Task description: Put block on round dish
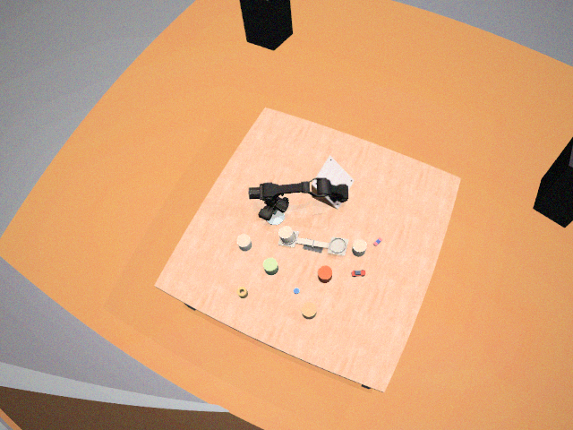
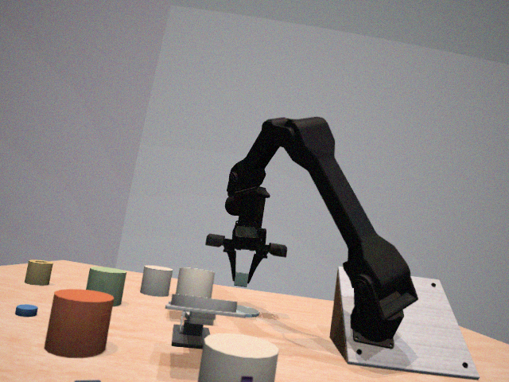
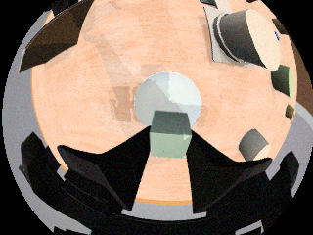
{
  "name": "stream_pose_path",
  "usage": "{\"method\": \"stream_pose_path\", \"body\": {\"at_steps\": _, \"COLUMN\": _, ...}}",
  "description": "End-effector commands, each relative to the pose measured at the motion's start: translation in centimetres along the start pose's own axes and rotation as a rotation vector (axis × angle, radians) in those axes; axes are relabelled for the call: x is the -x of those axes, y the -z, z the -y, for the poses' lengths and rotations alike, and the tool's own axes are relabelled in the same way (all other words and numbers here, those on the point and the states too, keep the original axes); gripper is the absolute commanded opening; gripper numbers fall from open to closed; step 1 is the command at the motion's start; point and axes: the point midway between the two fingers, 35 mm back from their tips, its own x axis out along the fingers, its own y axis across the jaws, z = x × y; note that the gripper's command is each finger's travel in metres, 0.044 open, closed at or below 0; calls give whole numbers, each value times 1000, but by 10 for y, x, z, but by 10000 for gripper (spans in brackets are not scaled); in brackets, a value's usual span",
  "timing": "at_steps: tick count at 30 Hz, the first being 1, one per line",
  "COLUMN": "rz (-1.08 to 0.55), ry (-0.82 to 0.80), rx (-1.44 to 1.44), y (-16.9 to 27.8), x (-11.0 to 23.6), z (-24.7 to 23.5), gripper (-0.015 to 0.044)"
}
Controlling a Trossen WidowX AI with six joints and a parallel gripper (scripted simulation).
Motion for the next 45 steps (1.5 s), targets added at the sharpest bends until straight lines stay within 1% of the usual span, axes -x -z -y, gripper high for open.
{"method": "stream_pose_path", "body": {"at_steps": 1, "rz": 11, "ry": -4, "rx": -2, "y": -2, "x": -20, "z": -1, "gripper": 0}}
{"method": "stream_pose_path", "body": {"at_steps": 4, "rz": 11, "ry": -4, "rx": -2, "y": -2, "x": -33, "z": -1, "gripper": 0}}
{"method": "stream_pose_path", "body": {"at_steps": 11, "rz": 12, "ry": -4, "rx": -2, "y": -3, "x": -36, "z": -1, "gripper": 0}}
{"method": "stream_pose_path", "body": {"at_steps": 24, "rz": 12, "ry": -4, "rx": -2, "y": -3, "x": -54, "z": -1, "gripper": 0}}
{"method": "stream_pose_path", "body": {"at_steps": 25, "rz": 7, "ry": -6, "rx": 2, "y": -2, "x": -50, "z": -1, "gripper": 26}}
{"method": "stream_pose_path", "body": {"at_steps": 40, "rz": 7, "ry": -6, "rx": 1, "y": -2, "x": -47, "z": -1, "gripper": 420}}
{"method": "stream_pose_path", "body": {"at_steps": 41, "rz": 8, "ry": -5, "rx": 0, "y": -1, "x": -37, "z": 0, "gripper": 440}}
{"method": "stream_pose_path", "body": {"at_steps": 43, "rz": 9, "ry": -4, "rx": -3, "y": -1, "x": -5, "z": -1, "gripper": 440}}
{"method": "stream_pose_path", "body": {"at_steps": 45, "rz": 10, "ry": -5, "rx": -3, "y": -2, "x": 8, "z": -1, "gripper": 440}}
